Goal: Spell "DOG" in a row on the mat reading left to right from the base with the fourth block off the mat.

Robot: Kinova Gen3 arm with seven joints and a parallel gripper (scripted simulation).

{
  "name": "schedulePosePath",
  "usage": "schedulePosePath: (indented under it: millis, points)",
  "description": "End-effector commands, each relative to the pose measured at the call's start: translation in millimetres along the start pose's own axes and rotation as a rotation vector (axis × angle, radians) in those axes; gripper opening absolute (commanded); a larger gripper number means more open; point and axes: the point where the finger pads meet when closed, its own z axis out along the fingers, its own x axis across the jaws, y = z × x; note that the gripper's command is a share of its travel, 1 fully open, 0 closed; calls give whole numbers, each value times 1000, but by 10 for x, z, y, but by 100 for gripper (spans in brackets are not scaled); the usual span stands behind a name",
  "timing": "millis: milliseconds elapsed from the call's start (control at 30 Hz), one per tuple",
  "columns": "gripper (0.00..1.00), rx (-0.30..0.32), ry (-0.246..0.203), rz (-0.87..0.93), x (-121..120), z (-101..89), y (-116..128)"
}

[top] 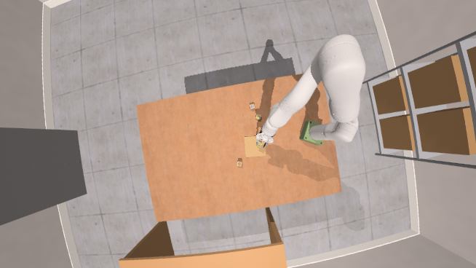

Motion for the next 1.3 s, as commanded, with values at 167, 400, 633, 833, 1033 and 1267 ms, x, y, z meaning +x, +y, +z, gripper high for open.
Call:
schedulePosePath:
  millis: [167,400,633,833,1033,1267]
  points:
    - [87,-91,26,-86,-16,-76,-264]
    - [87,-193,31,-85,-14,-101,-264]
    - [87,-277,31,-84,-18,-119,-282]
    - [87,-315,32,-83,-16,-130,-287]
    - [87,-352,38,-83,-8,-150,-294]
    - [87,-365,41,-82,-3,-160,-298]
